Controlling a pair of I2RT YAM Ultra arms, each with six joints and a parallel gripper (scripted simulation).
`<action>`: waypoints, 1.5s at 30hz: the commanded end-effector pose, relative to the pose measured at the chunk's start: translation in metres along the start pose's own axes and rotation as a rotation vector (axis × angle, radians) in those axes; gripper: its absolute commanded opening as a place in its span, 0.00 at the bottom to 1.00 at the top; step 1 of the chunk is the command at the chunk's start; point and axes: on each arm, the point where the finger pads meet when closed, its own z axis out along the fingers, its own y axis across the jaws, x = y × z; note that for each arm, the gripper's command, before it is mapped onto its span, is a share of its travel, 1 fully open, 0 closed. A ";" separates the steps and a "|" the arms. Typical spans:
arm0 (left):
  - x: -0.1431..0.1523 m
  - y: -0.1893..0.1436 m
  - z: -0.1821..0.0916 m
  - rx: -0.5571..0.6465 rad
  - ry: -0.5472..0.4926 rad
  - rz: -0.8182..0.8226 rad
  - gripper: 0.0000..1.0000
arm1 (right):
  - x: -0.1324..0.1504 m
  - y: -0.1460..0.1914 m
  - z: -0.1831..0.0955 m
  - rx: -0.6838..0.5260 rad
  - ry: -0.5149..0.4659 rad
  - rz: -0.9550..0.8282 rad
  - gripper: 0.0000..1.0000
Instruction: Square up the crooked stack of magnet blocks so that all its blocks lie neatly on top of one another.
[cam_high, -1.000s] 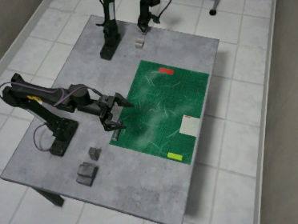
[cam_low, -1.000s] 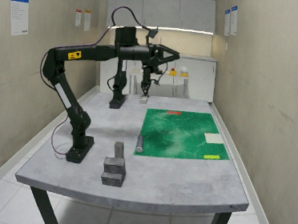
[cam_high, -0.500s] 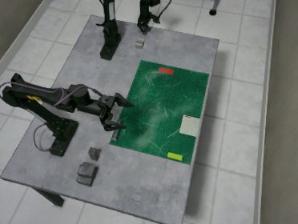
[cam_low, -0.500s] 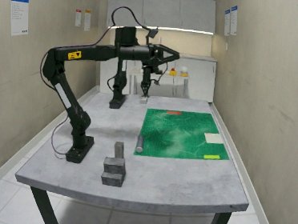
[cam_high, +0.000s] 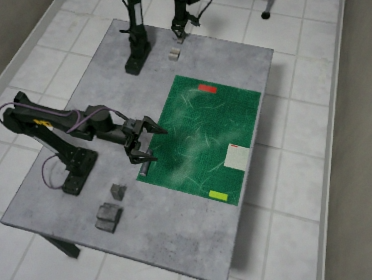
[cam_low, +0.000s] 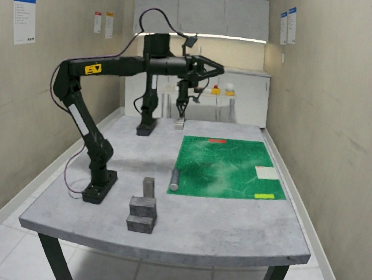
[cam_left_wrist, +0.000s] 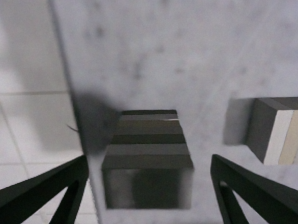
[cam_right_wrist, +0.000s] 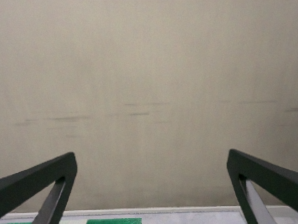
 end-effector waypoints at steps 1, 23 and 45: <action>-0.007 0.008 -0.020 -0.036 -0.039 -0.007 0.80 | -0.023 -0.004 -0.006 0.015 -0.044 -0.009 1.00; 0.002 -0.003 -0.042 -0.005 -0.012 -0.007 0.80 | -0.023 -0.004 -0.006 0.015 -0.044 -0.009 1.00; -0.164 -0.024 -0.158 -0.352 -0.696 -0.056 0.80 | -0.005 -0.002 -0.009 0.000 -0.018 -0.008 1.00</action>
